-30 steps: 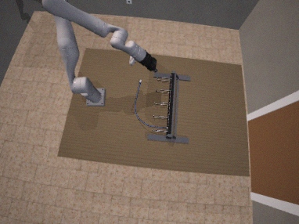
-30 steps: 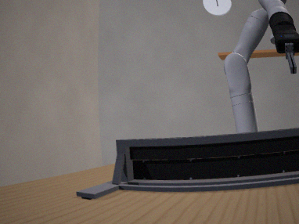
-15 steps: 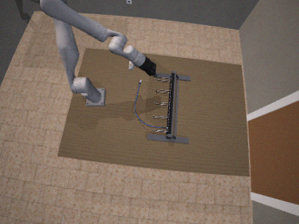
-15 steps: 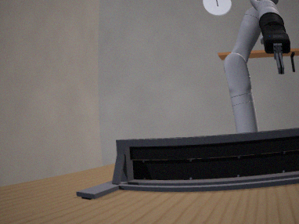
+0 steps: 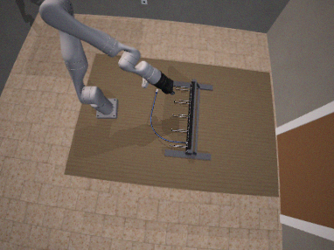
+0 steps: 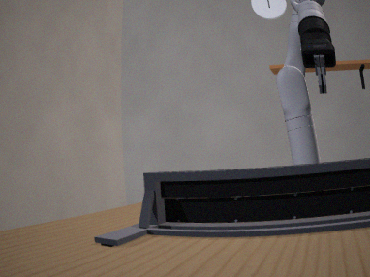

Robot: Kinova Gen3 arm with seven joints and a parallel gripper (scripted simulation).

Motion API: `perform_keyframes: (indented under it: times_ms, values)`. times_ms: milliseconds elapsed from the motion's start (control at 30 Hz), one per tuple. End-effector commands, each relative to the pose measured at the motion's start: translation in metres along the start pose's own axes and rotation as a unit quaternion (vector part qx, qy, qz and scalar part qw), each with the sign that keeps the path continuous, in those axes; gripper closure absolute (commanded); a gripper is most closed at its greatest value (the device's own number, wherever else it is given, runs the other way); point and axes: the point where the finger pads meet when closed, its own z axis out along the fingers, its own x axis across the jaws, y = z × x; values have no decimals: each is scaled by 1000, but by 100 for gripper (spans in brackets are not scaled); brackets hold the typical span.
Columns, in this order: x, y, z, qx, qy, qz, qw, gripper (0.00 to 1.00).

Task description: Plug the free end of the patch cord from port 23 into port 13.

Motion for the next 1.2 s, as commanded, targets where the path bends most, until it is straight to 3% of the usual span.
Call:
perform_keyframes:
  times_ms: [0, 1167]
  values:
    - [-6, 0, 0, 2, 5, 11, 1000, 100]
    - [-8, 0, 11, 2, 5, 11, 1000, 100]
